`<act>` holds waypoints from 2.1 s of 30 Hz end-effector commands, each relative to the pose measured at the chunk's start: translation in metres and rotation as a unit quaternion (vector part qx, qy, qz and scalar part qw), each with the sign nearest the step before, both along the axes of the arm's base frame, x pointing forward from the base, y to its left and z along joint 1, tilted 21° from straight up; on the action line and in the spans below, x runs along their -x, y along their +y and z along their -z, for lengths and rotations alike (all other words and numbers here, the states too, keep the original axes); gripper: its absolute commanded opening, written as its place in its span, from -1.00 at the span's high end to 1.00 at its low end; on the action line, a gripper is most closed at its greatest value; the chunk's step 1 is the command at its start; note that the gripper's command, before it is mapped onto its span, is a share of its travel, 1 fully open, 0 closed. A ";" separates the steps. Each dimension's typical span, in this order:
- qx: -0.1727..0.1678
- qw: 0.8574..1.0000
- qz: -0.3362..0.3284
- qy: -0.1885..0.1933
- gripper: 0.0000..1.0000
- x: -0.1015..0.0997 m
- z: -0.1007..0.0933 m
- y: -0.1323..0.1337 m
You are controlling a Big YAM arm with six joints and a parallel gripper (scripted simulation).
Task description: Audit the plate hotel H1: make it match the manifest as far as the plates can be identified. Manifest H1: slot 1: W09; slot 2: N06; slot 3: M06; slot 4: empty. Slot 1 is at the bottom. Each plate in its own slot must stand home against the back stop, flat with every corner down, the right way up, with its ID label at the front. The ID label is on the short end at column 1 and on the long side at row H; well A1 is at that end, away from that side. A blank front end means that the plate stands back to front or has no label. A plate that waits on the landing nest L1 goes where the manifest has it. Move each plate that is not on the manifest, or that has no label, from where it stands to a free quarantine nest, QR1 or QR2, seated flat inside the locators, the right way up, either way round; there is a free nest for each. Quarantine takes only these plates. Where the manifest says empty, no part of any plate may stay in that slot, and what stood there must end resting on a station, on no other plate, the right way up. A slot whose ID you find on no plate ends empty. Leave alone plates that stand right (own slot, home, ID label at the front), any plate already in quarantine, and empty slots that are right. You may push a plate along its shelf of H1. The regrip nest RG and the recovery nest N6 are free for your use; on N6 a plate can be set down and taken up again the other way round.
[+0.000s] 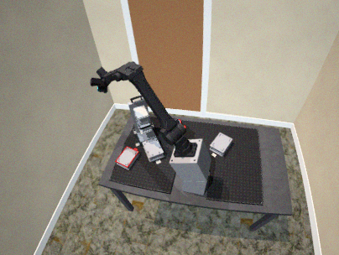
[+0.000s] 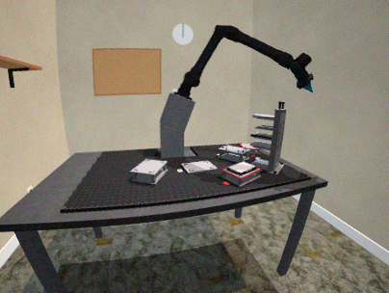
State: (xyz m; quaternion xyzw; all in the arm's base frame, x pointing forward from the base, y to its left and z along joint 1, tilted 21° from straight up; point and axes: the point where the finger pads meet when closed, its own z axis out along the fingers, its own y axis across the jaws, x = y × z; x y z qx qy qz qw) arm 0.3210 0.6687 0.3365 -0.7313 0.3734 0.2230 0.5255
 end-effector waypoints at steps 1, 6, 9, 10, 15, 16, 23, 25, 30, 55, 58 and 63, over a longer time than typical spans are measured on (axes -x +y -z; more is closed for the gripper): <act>-0.015 1.000 0.011 -0.009 1.00 -0.019 -0.007 -0.012; -0.007 1.000 0.010 -0.007 1.00 -0.029 0.014 -0.015; -0.020 1.000 0.006 -0.015 1.00 -0.024 -0.002 -0.020; -0.016 1.000 0.010 -0.013 1.00 -0.032 0.007 -0.022; 0.007 0.999 0.034 0.023 1.00 -0.042 0.024 -0.033; 0.009 0.999 0.042 0.030 1.00 -0.043 0.021 -0.036; 0.028 0.994 0.078 0.067 1.00 -0.052 0.028 -0.048; 0.018 0.995 0.076 0.061 1.00 -0.055 0.028 -0.046; 0.027 0.995 0.073 0.056 1.00 -0.066 0.053 -0.053; 0.055 0.980 0.142 0.128 1.00 -0.101 0.096 -0.099; 0.058 0.981 0.140 0.125 1.00 -0.103 0.102 -0.101; 0.066 0.980 0.138 0.125 1.00 -0.111 0.125 -0.111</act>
